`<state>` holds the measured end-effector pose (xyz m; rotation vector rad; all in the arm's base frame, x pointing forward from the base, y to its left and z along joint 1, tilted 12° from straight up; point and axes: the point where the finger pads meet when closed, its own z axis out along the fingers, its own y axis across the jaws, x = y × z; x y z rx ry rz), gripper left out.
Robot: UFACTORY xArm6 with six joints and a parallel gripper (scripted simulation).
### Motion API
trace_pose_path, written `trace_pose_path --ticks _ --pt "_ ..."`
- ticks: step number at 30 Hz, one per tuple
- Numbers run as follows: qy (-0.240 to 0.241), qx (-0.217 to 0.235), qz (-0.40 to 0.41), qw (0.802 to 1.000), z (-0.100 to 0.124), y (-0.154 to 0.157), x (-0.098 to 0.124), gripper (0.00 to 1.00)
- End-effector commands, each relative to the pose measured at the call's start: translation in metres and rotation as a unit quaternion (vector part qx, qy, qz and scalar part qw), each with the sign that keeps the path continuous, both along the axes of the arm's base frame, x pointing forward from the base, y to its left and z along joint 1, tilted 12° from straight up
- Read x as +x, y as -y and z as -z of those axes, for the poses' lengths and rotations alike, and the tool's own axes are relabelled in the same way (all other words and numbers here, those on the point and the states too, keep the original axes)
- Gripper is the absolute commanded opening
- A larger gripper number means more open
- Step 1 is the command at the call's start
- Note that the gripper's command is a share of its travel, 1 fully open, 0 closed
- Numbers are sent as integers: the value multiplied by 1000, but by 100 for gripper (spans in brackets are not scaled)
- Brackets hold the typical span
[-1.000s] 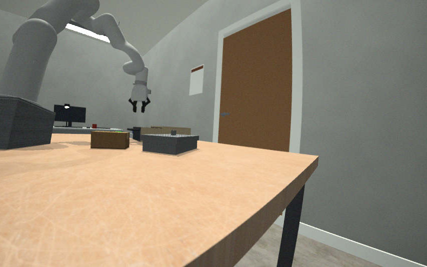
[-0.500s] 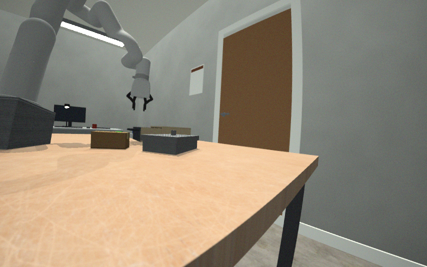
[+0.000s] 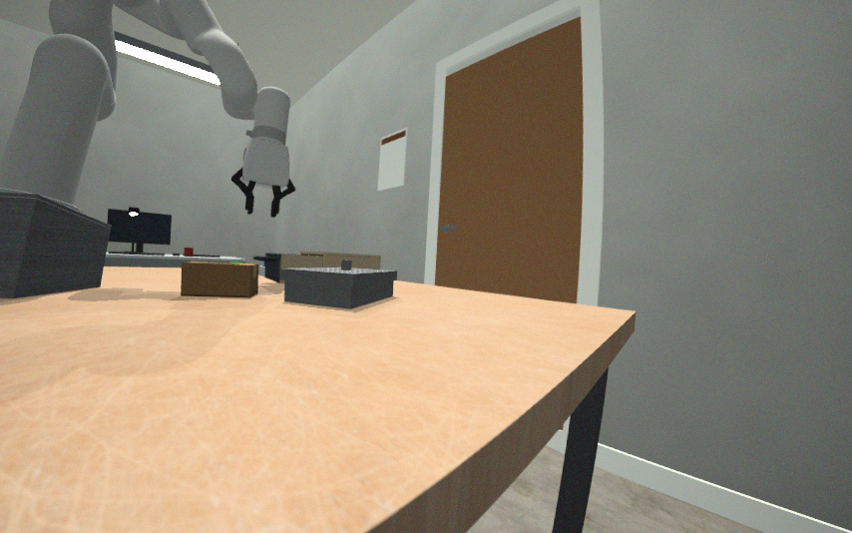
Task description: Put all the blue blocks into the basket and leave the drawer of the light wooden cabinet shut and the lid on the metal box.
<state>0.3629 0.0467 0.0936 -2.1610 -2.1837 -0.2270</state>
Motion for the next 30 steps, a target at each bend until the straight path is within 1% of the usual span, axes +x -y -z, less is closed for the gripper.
trace_pose_path --ticks 1,13,14,30 --pt "11 19 -9 1000 -3 19 -5 51" --pt "11 19 -9 1000 -3 19 -5 51" --pt "11 19 -9 1000 -3 19 -5 24" --pt "11 19 -9 1000 -3 19 -5 24"
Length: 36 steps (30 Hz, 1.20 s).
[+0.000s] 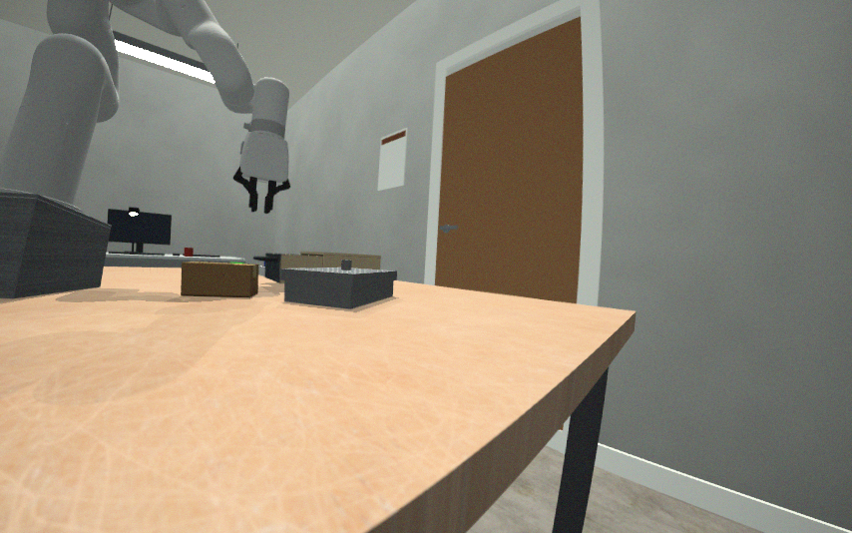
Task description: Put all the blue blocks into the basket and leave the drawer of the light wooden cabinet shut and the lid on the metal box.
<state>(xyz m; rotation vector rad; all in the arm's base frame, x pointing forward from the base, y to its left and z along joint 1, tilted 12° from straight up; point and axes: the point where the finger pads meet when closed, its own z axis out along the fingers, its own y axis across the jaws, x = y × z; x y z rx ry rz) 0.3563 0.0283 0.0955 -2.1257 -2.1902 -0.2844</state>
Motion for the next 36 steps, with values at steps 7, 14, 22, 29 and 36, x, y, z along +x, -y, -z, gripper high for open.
trace_pose_path --ticks 7,14,22,29,36 --pt "2 0 0 1000 -1 0 1 24" --pt "2 0 0 1000 -1 0 1 24" --pt "2 0 0 1000 -1 0 1 24" --pt "2 0 0 1000 2 0 2 24" --pt "2 0 0 1000 12 -2 2 24"
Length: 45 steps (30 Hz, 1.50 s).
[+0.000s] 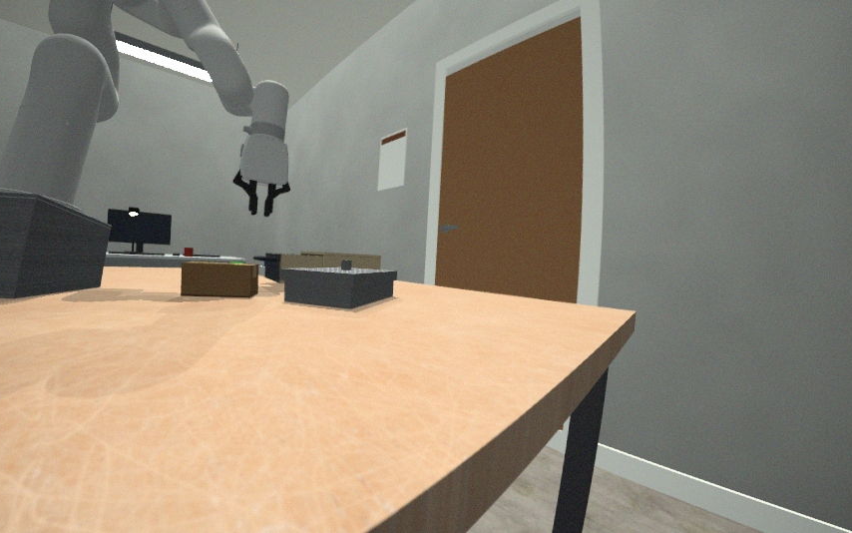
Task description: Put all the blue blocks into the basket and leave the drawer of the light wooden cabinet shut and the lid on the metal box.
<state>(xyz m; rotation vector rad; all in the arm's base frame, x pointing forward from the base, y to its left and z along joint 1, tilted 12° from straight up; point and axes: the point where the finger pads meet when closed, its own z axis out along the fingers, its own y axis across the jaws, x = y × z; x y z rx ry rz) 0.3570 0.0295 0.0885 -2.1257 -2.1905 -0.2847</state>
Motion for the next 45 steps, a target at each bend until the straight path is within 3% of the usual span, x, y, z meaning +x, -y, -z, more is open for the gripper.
trace_pose_path --ticks 1,25,45 --pt "2 0 0 1000 7 -1 2 24" --pt "2 0 0 1000 66 -12 7 24" --pt "2 0 0 1000 81 -14 8 24"
